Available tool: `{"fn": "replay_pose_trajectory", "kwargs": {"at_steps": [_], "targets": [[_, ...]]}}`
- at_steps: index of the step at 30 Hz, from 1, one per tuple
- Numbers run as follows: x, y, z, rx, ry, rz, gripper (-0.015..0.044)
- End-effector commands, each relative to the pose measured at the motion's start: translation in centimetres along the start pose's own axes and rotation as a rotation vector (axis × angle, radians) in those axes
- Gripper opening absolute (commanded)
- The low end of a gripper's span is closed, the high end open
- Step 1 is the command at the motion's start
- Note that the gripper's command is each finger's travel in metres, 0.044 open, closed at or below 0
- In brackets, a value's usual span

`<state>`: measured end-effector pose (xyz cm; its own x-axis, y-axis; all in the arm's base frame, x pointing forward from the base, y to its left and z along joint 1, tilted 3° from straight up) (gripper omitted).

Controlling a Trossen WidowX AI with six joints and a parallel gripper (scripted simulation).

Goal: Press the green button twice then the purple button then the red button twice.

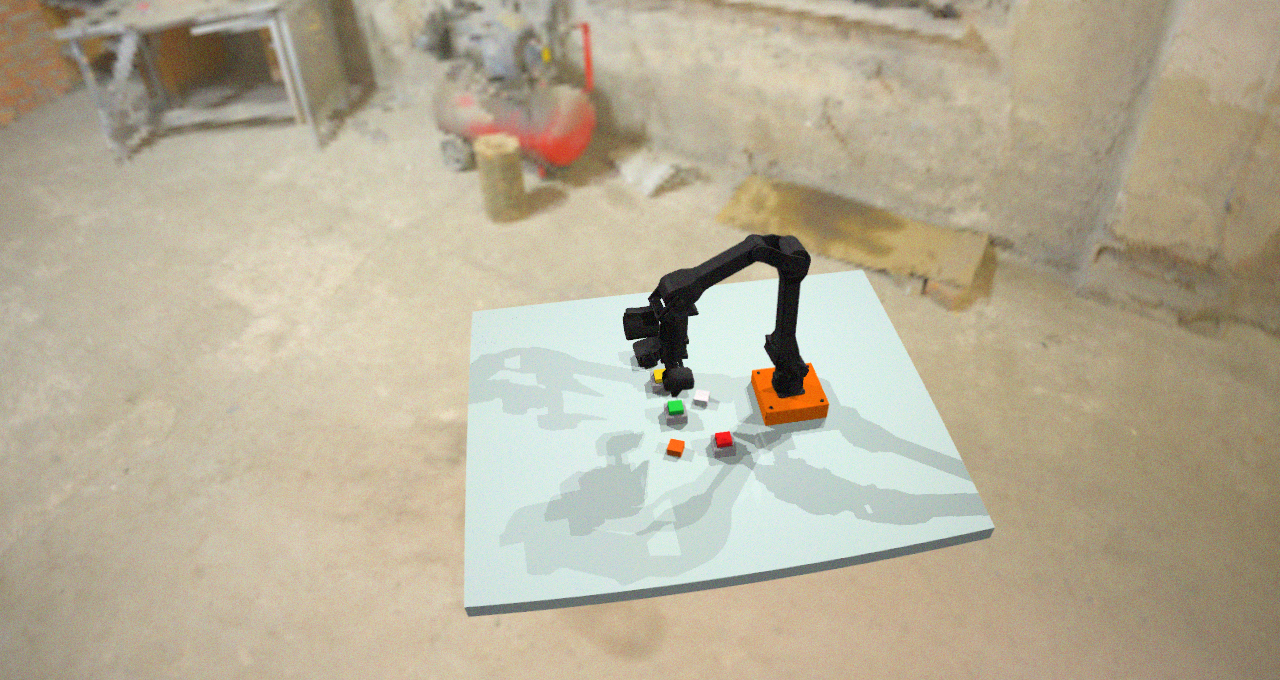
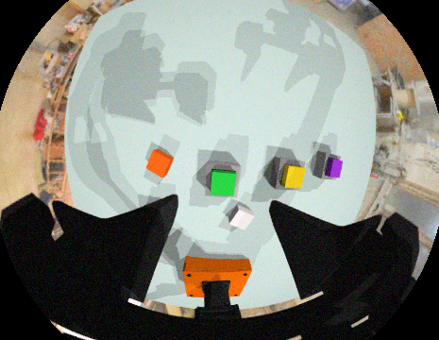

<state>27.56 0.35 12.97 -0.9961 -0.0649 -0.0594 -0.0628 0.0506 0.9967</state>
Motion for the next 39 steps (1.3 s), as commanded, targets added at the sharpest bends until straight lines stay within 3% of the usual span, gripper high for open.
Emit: {"fn": "replay_pose_trajectory", "kwargs": {"at_steps": [1,10,39], "targets": [[0.8,-4.3,-0.1,0.006,-0.005,0.039,0.0243],[0.9,-4.5,-0.1,0.006,-0.005,0.039,0.0020],[1.0,-7.7,-0.1,0.007,-0.005,0.039,0.0020]]}}
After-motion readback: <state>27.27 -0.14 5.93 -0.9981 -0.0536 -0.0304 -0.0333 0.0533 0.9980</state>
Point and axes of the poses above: the point midway between the two fingers, 35 mm back from their tips, its own y axis back along the fingers, its own z axis across the jaws, x = y × z, the point moved 2 cm from there along y, back along the fingers, and after that the axes turned 7 degrees about y, right-handed, at the moved point
